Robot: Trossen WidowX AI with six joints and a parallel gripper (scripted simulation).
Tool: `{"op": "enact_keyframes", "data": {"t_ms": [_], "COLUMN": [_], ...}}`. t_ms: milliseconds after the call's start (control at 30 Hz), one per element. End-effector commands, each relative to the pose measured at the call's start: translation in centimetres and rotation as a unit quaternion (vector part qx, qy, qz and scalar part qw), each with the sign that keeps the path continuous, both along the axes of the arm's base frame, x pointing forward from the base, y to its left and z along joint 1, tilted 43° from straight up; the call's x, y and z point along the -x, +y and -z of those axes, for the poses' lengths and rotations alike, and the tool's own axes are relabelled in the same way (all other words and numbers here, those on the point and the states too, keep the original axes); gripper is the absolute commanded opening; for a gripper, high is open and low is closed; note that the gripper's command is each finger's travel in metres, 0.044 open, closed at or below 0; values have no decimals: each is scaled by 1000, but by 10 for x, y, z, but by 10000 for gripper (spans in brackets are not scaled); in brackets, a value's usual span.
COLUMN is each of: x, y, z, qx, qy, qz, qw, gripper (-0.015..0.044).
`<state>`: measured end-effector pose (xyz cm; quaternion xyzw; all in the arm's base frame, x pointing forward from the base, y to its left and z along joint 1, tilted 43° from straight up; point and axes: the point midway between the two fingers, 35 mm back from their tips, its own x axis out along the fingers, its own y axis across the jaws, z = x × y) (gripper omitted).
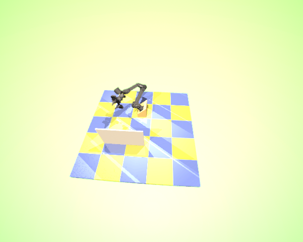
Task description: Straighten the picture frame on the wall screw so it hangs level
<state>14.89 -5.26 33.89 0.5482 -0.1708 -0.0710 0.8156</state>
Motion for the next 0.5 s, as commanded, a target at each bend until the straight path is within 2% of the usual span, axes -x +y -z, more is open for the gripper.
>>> {"op": "enact_keyframes", "data": {"t_ms": [0,200,467], "x": [-25,-41,-42], "y": [13,30,31], "z": [71,131,133], "qx": [124,234,238], "qy": [109,183,186], "qz": [-52,-113,-116], "qw": [985,948,946], "gripper": [260,260,260]}}
